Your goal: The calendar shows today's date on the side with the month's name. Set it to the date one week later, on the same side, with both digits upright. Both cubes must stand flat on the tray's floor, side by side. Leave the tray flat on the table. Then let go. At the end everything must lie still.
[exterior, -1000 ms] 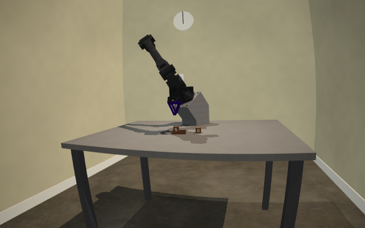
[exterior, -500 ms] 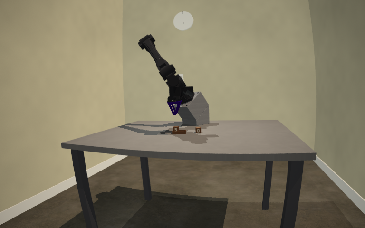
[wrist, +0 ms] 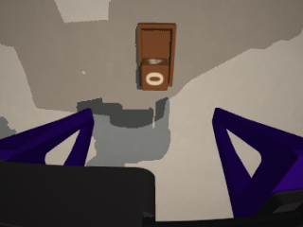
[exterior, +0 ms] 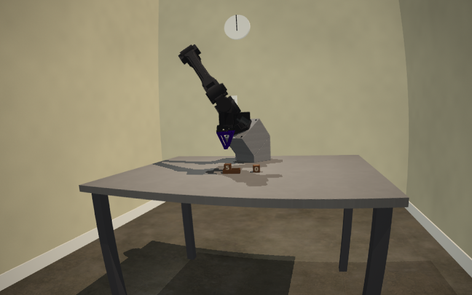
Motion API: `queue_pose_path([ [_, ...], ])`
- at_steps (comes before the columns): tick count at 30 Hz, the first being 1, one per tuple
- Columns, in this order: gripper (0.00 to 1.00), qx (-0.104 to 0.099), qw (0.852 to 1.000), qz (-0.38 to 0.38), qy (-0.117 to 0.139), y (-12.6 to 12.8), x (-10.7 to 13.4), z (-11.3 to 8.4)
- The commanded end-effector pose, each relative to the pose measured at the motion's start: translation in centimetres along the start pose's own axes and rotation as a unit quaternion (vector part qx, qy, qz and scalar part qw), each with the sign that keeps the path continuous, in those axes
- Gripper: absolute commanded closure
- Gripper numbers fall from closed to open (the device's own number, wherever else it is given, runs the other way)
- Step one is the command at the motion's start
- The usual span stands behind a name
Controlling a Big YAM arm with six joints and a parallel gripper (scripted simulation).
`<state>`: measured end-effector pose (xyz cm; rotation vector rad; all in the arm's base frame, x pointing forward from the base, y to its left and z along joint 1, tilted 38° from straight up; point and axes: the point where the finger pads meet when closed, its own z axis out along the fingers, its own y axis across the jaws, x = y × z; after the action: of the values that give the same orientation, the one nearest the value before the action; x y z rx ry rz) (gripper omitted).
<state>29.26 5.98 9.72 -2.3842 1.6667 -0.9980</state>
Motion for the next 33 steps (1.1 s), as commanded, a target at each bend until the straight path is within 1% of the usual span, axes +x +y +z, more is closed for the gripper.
queue_pose_path([
  [1, 0.00, 0.024, 1.000, 0.017, -0.002, -2.5, 0.5, -1.2],
  [17, 0.00, 0.024, 1.000, 0.018, -0.002, -2.5, 0.5, -1.2],
  [24, 0.00, 0.022, 0.999, 0.024, -0.004, -2.5, -0.1, -1.1],
  [29, 0.00, 0.025, 0.998, 0.065, -0.006, -2.8, -0.4, -1.0],
  [33, 0.00, 0.023, 0.992, 0.124, -0.008, -2.8, -0.9, -0.9],
])
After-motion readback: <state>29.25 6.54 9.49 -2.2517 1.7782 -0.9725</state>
